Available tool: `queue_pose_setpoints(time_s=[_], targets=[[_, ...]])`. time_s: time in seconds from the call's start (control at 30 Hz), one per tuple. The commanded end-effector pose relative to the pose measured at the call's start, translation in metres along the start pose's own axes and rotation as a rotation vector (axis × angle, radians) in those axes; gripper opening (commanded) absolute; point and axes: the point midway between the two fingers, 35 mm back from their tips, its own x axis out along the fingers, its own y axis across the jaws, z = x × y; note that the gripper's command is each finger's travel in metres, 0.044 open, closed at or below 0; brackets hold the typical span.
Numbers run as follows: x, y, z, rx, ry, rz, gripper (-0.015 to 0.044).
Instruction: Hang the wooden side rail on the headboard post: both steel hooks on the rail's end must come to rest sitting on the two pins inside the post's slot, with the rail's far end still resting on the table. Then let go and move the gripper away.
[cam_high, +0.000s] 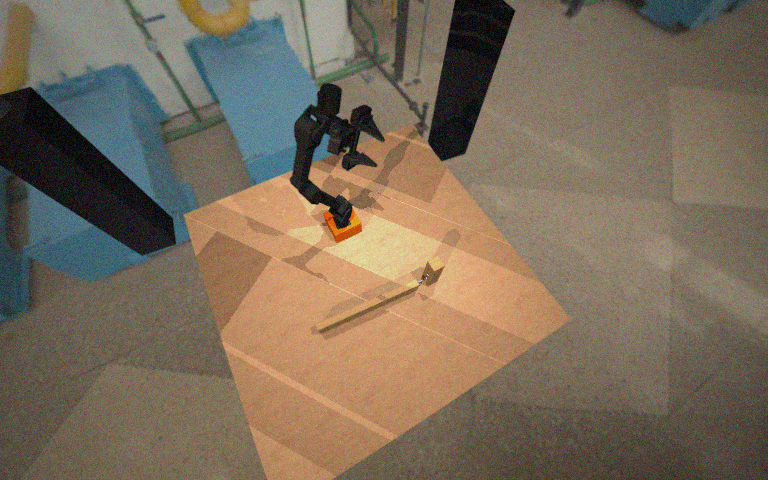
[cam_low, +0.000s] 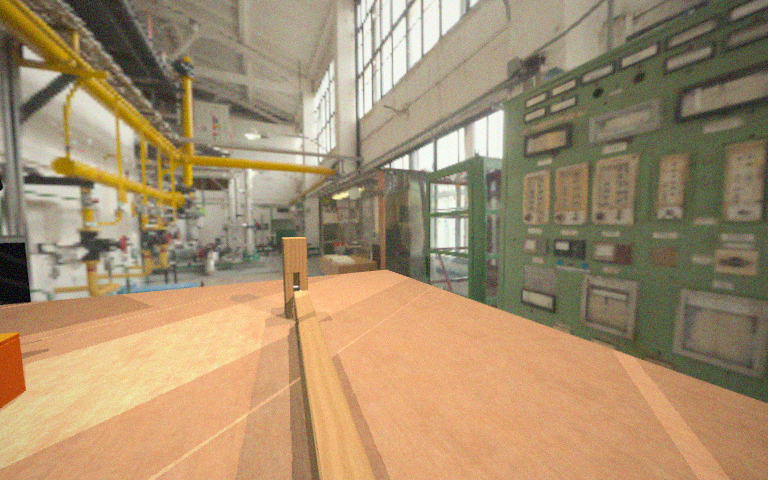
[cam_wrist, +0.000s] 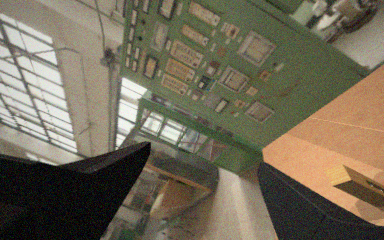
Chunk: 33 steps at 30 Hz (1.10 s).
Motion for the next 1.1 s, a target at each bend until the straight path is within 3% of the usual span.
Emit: queue_pose_setpoints(time_s=[0.0, 0.3, 0.53, 1.07], targets=[[0.0, 0.0, -0.002, -0.002, 0.0, -0.001, 0.0426], [0.03, 0.003, -0.079, -0.118, 0.017, -0.041, 0.044], [0.079, -0.017, -0.151, -0.233, 0.039, -0.08, 0.044], [0.211, -0.148, -0.242, -0.484, 0.107, -0.15, 0.044]])
